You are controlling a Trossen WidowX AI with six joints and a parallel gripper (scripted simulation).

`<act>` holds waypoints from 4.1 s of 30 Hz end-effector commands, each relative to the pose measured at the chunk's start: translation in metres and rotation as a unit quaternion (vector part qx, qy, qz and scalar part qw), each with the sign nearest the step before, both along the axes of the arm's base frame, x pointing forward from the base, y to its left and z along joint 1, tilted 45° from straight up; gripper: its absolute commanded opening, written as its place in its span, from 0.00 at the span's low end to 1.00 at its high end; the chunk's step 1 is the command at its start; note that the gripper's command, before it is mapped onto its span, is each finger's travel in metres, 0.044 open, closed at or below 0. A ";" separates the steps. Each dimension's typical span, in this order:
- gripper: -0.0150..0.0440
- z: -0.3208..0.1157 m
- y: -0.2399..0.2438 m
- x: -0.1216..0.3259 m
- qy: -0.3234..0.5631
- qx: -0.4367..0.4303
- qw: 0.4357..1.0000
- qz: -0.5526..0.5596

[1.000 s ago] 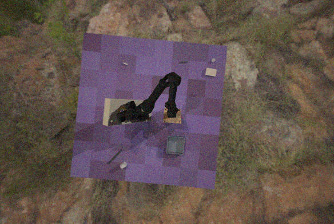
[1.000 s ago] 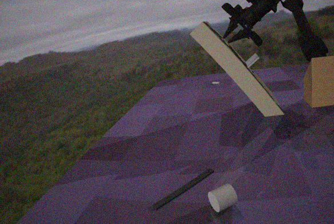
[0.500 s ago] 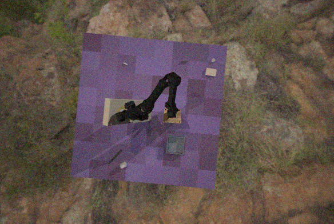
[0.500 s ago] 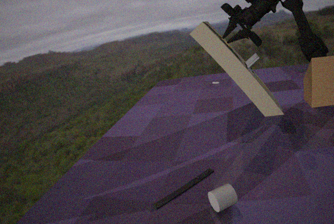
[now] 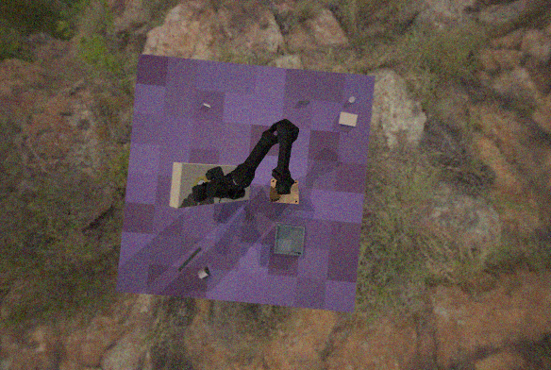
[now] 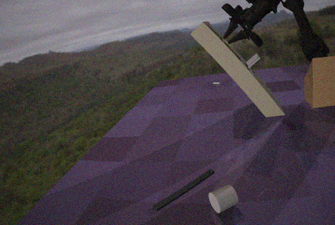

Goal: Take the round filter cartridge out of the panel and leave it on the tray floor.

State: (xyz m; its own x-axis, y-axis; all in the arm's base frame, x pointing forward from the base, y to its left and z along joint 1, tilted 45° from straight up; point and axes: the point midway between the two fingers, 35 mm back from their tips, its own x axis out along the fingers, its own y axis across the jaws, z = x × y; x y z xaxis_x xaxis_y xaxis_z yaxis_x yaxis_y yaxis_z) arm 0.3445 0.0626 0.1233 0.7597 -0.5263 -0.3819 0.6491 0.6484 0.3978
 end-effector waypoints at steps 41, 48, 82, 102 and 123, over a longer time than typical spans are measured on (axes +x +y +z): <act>0.43 -0.006 -0.006 0.007 0.004 -0.002 1.000 0.002; 0.43 -0.007 -0.007 0.009 0.003 -0.002 1.000 0.002; 0.28 -0.005 -0.005 0.010 -0.001 -0.005 1.000 0.004; 0.25 -0.009 -0.011 0.015 0.153 -0.218 0.958 0.111; 0.25 -0.009 -0.011 0.014 0.323 -0.464 0.791 0.235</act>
State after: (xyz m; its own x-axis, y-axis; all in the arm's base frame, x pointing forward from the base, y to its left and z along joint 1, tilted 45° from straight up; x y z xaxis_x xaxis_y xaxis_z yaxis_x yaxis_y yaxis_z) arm 0.3548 0.0564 0.1174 0.7643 -0.5256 -0.3735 0.2135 0.7529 -0.6225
